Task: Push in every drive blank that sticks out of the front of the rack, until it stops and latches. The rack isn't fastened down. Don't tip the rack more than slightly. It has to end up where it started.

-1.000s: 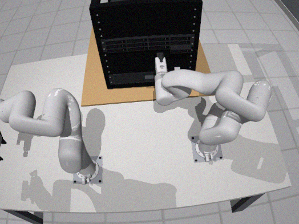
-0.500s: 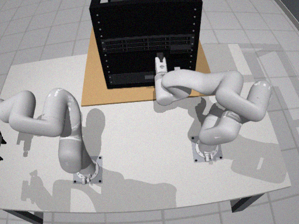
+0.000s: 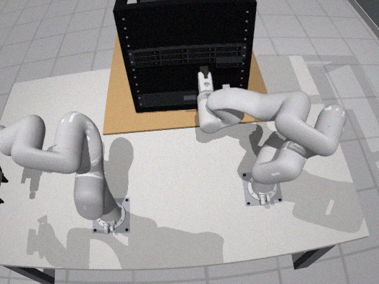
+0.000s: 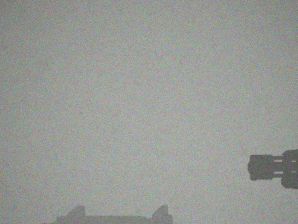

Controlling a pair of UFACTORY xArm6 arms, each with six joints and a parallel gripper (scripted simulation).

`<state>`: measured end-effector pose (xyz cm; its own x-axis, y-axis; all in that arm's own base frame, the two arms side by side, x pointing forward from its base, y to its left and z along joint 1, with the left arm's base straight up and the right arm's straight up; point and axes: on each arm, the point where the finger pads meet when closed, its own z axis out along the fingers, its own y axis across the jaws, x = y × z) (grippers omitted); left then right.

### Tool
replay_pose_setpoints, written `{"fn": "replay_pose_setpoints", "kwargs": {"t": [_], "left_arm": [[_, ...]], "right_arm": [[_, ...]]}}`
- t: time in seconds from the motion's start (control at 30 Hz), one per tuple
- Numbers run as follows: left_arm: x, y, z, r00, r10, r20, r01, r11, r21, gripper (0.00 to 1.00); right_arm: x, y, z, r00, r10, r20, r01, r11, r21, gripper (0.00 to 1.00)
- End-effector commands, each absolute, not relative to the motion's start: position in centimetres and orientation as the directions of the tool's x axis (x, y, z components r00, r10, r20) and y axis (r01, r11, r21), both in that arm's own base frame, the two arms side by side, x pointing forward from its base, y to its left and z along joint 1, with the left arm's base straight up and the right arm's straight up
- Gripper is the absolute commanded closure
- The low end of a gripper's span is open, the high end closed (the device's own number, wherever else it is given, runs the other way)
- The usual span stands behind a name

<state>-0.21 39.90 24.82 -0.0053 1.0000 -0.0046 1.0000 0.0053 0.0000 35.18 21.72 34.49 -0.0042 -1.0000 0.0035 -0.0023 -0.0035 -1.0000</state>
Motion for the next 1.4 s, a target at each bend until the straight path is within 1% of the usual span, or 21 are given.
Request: {"fn": "replay_pose_setpoints", "kwargs": {"t": [0.0, 0.6, 1.37], "left_arm": [[-0.2, 40.0, 25.0, -0.005, 1.000, 0.000, 1.000, 0.005, 0.000, 0.00], [-0.2, 40.0, 25.0, -0.005, 1.000, 0.000, 1.000, 0.005, 0.000, 0.00], [-0.2, 40.0, 25.0, -0.005, 1.000, 0.000, 1.000, 0.005, 0.000, 0.00]], "right_arm": [[35.2, 20.7, 35.2, -0.004, -1.000, 0.000, 0.000, 0.000, -1.000, 1.00], [35.2, 12.8, 39.3, -0.004, -1.000, 0.000, 0.000, 0.000, -1.000, 1.00], [35.8, 11.3, 40.1, -0.004, -1.000, 0.000, 0.000, 0.000, -1.000, 1.00]]}}
